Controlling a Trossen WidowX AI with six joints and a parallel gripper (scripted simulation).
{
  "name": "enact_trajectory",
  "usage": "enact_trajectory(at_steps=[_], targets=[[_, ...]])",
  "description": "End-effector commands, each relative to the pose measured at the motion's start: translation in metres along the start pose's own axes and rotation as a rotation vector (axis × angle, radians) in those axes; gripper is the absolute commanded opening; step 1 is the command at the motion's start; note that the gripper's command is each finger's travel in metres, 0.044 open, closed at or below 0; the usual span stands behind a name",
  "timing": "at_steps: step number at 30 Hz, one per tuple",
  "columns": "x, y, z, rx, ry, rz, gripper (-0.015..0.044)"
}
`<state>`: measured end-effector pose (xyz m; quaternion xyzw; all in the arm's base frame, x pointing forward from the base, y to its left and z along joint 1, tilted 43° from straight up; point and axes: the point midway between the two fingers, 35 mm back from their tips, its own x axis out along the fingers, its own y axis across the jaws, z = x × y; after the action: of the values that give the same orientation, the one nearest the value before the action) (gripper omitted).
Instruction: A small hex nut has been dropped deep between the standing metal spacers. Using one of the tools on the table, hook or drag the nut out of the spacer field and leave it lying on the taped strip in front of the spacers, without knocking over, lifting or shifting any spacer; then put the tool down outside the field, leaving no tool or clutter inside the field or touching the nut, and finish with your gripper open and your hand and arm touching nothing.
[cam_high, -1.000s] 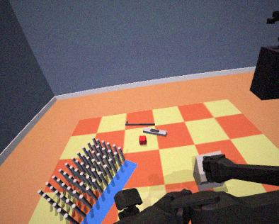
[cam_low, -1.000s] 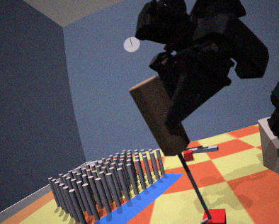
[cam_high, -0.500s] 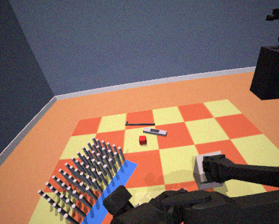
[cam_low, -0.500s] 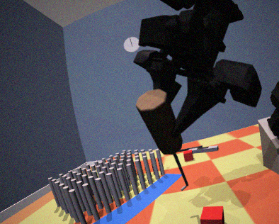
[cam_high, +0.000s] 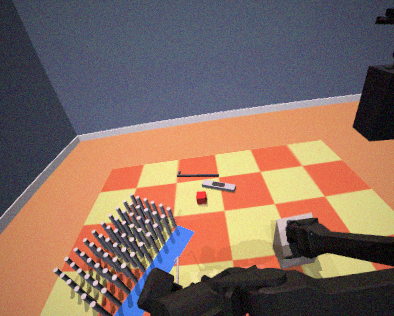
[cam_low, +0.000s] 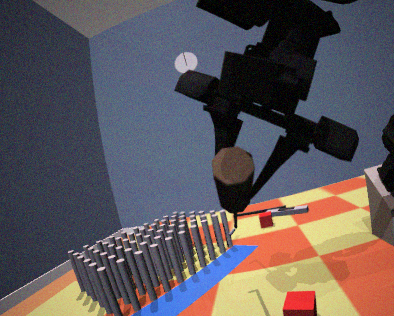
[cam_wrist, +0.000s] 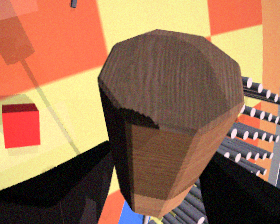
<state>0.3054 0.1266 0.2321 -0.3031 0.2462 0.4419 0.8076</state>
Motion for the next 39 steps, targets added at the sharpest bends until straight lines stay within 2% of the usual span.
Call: enact_trajectory(at_steps=[1,20,39], targets=[[0.003,-0.002,-0.007,-0.132,0.034,0.006,0.0],[0.013,0.001,-0.034,-0.741,0.146,0.095,0.0],[0.018,0.005,-0.061,-1.35,0.199,0.268,0.0]])
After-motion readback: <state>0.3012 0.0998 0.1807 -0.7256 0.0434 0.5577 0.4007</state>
